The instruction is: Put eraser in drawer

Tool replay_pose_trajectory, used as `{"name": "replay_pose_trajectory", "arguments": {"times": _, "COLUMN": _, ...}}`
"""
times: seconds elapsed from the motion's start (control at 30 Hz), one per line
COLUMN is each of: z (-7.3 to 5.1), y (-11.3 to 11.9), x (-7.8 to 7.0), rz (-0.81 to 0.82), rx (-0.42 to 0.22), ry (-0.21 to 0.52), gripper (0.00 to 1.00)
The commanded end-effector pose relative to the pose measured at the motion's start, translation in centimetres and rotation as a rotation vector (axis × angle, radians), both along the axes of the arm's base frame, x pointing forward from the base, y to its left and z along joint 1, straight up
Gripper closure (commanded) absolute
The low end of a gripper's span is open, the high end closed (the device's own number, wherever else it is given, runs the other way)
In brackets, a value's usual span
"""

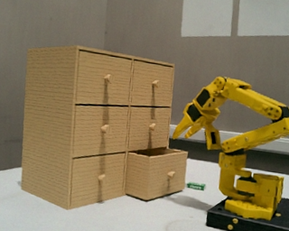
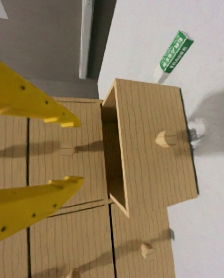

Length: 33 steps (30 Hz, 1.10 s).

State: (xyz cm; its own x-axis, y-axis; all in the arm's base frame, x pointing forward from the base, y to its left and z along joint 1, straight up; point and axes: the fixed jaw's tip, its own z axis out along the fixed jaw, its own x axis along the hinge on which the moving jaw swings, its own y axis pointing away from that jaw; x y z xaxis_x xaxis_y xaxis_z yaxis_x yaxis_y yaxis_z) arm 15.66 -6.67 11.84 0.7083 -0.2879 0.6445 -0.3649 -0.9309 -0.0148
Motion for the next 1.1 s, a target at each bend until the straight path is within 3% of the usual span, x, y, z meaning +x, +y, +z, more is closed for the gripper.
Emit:
{"name": "replay_pose_trajectory", "arguments": {"times": 0.0, "z": 0.15, "y": -0.12, "x": -0.10, "rz": -0.018, "rx": 0.009, "ry": 0.000, "gripper": 0.79}}
{"name": "replay_pose_trajectory", "arguments": {"times": 0.1, "z": 0.15, "y": -0.12, "x": -0.10, "rz": -0.018, "rx": 0.009, "ry": 0.000, "gripper": 0.79}}
{"name": "replay_pose_trajectory", "arguments": {"times": 1.07, "z": -0.15, "y": -0.14, "x": -0.51, "rz": -0.542, "rx": 0.405, "ry": -0.154, "gripper": 0.79}}
